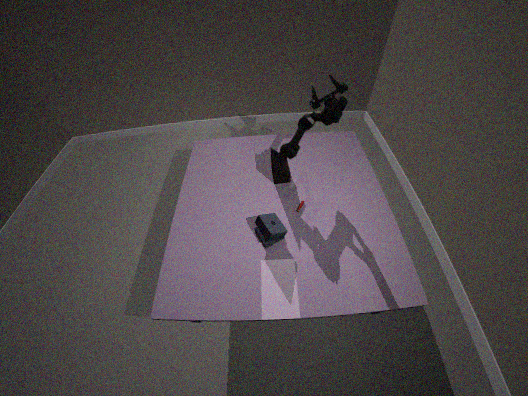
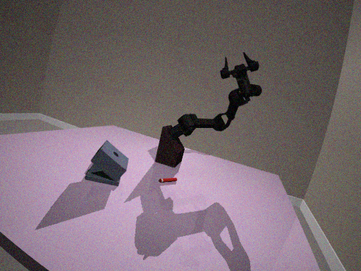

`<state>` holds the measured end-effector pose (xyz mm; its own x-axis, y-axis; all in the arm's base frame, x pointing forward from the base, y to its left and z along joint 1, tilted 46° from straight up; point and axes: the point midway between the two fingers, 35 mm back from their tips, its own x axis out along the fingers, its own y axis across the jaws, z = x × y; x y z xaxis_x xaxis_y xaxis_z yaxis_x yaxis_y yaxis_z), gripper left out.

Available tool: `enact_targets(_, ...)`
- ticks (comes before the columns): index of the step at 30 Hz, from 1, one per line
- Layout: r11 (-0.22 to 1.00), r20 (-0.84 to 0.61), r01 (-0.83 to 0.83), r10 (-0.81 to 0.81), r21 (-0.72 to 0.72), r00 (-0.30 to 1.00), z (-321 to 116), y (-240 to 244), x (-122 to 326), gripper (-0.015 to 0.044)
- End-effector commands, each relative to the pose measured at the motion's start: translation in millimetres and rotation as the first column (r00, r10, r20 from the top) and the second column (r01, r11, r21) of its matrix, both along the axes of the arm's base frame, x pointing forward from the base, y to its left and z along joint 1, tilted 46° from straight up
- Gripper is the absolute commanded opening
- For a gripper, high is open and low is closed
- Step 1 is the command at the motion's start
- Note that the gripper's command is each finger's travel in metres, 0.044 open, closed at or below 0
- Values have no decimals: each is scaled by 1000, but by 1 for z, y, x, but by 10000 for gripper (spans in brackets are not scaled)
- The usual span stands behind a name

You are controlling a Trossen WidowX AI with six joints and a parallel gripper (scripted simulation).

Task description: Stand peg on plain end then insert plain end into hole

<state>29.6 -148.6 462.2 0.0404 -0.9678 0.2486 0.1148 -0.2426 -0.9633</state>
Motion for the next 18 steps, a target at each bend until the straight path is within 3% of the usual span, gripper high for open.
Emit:
enact_targets(1, 998, 4, -60, 60, -28, 998, 3, 0, 20, 440)
enact_targets(18, 937, -4, -338, 339, -92, 941, 2, 10, 106, 440)
